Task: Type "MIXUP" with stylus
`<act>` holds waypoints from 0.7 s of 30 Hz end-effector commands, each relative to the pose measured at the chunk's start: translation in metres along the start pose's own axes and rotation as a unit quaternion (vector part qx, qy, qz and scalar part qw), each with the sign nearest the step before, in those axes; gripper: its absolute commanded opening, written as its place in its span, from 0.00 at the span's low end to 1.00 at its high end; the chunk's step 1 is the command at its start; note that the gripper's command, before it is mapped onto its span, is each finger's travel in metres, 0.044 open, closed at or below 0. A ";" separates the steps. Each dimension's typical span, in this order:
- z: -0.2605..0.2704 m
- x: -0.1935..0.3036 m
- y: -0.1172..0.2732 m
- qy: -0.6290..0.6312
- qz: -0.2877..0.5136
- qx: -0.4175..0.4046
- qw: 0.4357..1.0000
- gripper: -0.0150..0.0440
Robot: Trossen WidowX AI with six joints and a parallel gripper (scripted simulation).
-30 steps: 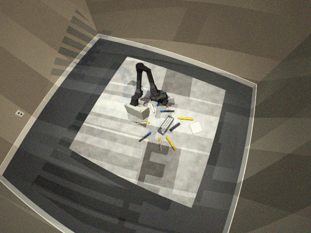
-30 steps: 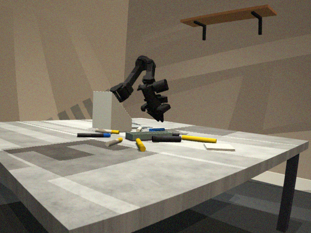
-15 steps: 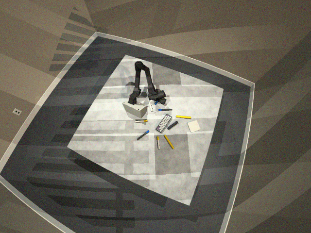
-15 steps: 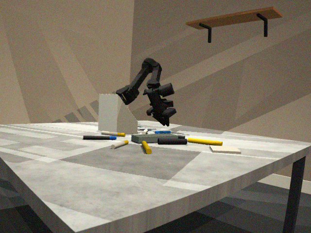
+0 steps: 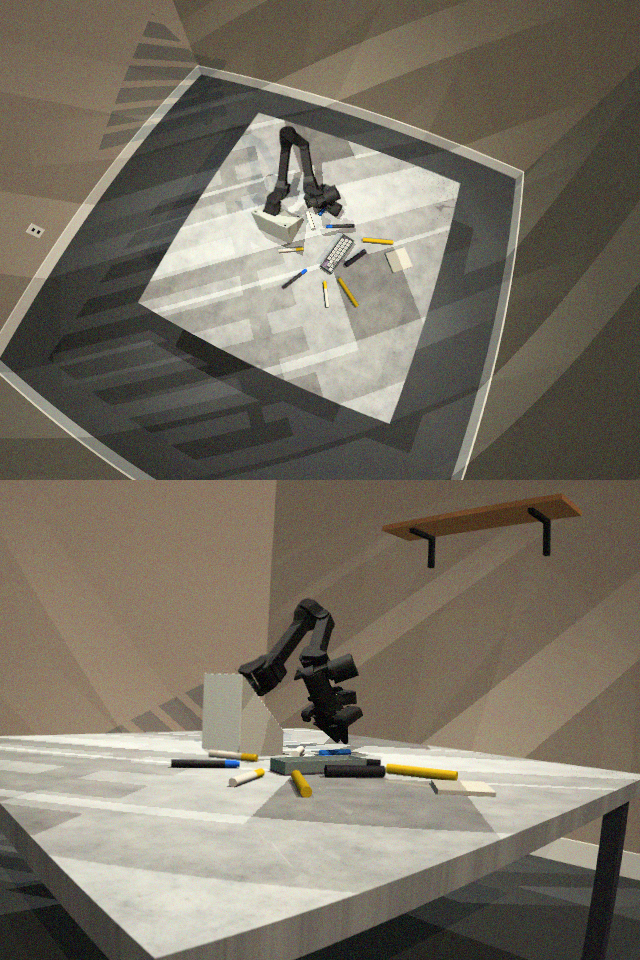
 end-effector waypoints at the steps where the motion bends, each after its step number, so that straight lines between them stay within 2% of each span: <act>1: 0.001 0.003 -0.002 -0.004 0.002 0.001 1.000 0.51; 21: 0.001 0.010 -0.014 -0.004 0.002 0.000 1.000 0.51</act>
Point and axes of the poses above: the point midway between the two fingers, 35 mm back from their tips, its own y axis back along the fingers, its own z axis across the jaws, x = y × z, the point moved 10 cm from there along y, back along the fingers, and after that the axes turned 5 degrees about -y, right-handed, at the moved point
